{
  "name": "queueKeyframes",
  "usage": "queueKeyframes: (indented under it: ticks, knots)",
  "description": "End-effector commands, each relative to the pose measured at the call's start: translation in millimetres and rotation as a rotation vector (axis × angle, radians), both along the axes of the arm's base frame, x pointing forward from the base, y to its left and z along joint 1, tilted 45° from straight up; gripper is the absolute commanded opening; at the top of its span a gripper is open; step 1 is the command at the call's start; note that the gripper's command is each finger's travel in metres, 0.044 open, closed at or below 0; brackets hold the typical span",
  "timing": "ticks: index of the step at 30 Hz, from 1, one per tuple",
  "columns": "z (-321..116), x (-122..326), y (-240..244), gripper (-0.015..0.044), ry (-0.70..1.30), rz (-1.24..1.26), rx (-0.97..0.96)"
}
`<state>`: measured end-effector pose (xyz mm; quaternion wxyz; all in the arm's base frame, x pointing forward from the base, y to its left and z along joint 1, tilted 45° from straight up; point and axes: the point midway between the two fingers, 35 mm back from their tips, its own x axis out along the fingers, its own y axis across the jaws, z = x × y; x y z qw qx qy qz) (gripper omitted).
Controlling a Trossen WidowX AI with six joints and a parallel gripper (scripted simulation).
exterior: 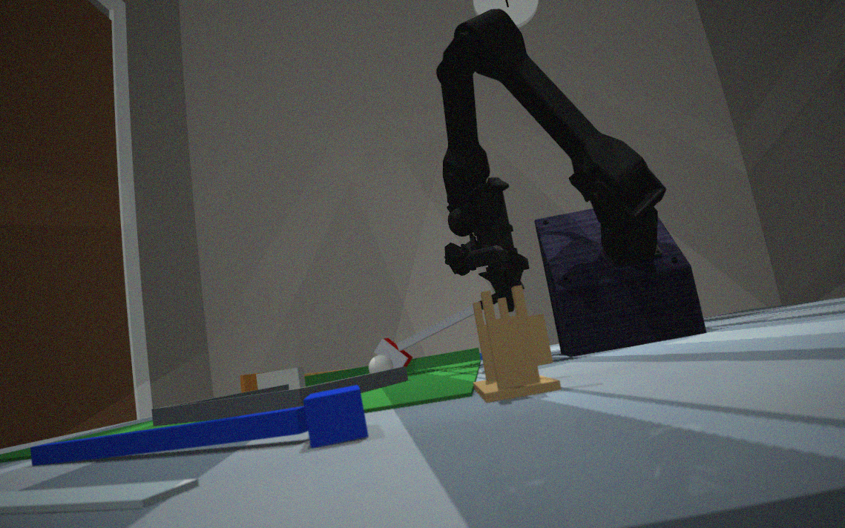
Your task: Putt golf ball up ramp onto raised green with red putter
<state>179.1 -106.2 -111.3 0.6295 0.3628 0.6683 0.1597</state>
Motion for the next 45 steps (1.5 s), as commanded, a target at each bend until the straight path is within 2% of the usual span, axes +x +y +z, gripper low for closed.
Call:
queueKeyframes:
  ticks: [1, 13, 23, 34, 45]
  knots:
    - [-4.2, -0.1, 4.8, 0.0, 0.002, -0.008, 0.007]
    - [-2.5, -0.4, 2.0, 0.0, 0.001, 0.0, 0.002]
    - [-24.5, -9.1, -15.9, 0.0, 0.002, -0.008, 0.004]
    - [-20.6, -8.6, -11.9, 0.0, 0.009, -0.008, 0.008]
    - [67.8, 32.0, 77.0, 0.0, 0.002, -0.008, 0.013]
